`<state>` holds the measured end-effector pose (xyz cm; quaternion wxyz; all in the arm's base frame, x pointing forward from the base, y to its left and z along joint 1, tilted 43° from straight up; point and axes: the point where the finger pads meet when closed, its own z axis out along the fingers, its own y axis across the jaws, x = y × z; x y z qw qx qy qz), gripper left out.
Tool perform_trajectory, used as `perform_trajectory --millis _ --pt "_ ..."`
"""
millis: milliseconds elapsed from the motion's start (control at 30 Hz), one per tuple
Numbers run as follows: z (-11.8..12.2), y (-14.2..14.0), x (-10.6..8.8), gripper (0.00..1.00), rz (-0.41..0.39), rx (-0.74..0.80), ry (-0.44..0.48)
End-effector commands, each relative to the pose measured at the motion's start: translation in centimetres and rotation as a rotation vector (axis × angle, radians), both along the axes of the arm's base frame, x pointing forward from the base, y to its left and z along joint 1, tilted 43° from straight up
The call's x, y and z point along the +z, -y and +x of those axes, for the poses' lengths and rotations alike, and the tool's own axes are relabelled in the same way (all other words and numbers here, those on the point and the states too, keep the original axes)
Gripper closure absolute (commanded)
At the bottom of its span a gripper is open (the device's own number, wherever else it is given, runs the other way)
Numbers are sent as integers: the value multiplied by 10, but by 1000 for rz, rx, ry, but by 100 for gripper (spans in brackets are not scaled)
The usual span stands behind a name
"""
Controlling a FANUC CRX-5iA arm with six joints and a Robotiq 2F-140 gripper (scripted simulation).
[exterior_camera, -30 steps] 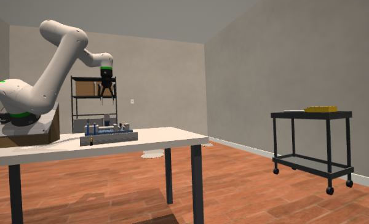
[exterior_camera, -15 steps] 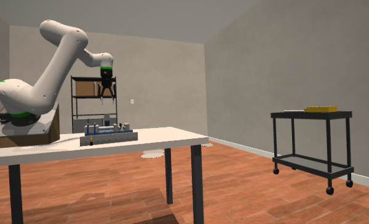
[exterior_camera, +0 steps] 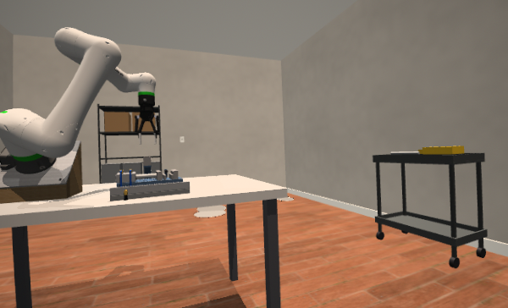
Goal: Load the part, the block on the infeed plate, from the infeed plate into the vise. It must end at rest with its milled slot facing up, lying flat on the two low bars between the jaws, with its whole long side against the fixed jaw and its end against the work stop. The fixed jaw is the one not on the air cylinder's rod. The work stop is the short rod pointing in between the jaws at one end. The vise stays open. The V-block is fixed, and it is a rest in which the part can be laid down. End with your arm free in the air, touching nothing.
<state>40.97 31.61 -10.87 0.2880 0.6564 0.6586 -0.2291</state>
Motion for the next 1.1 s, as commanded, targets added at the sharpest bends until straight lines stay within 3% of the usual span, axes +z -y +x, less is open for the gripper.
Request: perform_trajectory --millis 0,1067 --pt "0 0 0 49 0 0 0" --pt "1 11 -12 49 0 0 0"
